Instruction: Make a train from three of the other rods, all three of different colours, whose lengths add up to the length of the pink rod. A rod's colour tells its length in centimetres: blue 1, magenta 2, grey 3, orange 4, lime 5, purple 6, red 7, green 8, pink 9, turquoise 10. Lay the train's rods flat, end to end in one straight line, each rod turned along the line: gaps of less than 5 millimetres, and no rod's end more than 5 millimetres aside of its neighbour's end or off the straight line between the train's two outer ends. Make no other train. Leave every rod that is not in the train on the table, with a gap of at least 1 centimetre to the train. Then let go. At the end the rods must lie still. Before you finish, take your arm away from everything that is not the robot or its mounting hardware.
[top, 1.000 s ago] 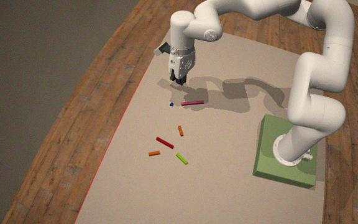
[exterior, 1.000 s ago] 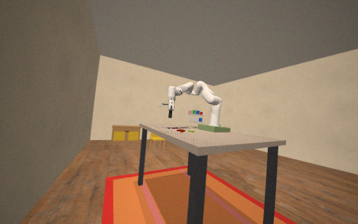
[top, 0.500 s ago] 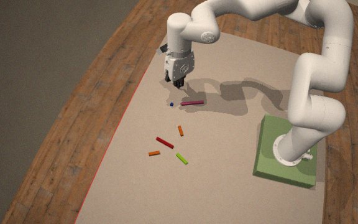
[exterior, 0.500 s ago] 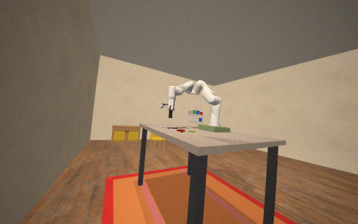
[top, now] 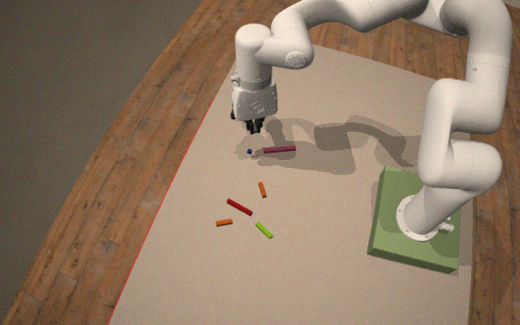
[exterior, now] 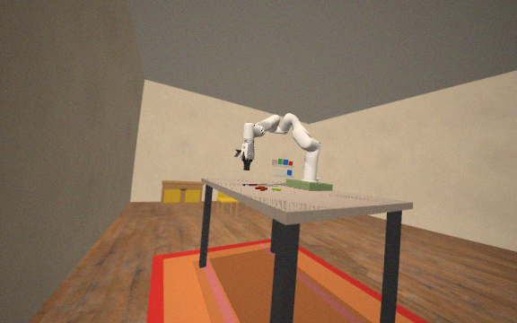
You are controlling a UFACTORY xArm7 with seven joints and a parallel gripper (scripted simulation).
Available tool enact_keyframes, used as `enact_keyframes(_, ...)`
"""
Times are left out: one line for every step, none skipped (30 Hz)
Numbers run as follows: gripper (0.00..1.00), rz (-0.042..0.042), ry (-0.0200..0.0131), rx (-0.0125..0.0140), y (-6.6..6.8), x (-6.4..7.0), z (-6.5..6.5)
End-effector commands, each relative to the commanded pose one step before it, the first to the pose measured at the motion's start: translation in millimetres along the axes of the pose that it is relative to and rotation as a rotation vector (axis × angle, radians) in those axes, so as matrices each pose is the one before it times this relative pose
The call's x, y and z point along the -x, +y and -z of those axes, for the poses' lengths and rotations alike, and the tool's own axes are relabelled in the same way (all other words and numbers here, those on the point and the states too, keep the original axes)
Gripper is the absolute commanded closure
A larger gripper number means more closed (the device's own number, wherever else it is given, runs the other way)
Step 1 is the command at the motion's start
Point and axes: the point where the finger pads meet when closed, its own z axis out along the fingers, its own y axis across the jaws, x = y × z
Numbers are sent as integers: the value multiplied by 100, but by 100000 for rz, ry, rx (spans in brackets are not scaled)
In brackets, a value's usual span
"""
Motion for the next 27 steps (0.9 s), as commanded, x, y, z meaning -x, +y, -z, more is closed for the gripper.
enact_keyframes(96,-16686,1156,-42,-809,536,171)
enact_keyframes(96,-2856,19,-20,-102,121,9)
enact_keyframes(96,-2849,20,-24,-98,123,10)
enact_keyframes(96,-2856,21,-27,-95,125,11)
enact_keyframes(96,-2863,23,-31,-91,127,12)
enact_keyframes(96,-2867,23,-35,-88,130,13)
enact_keyframes(96,-2867,24,-39,-84,131,13)
enact_keyframes(96,-2867,24,-43,-80,133,14)
enact_keyframes(96,-2866,24,-47,-77,135,15)
enact_keyframes(96,0,0,0,0,0,0)
enact_keyframes(96,0,0,0,0,0,0)
enact_keyframes(96,-4949,41,-91,-126,235,29)
enact_keyframes(96,-4121,33,-85,-95,199,26)
enact_keyframes(96,-3269,25,-74,-69,160,22)
enact_keyframes(96,-2432,17,-58,-48,120,17)
enact_keyframes(96,-1650,11,-41,-31,82,12)
enact_keyframes(96,-968,6,-25,-17,48,7)
enact_keyframes(96,-438,3,-11,-8,22,3)
enact_keyframes(96,-114,1,-3,-2,6,1)
enact_keyframes(96,-12,0,0,0,1,0)
enact_keyframes(96,0,0,0,0,0,0)
enact_keyframes(96,0,0,0,0,0,0)
enact_keyframes(96,0,0,0,0,0,0)
enact_keyframes(96,0,0,0,0,0,0)
enact_keyframes(96,0,0,0,0,0,0)
enact_keyframes(96,0,0,0,0,0,0)
enact_keyframes(96,0,0,0,0,0,0)
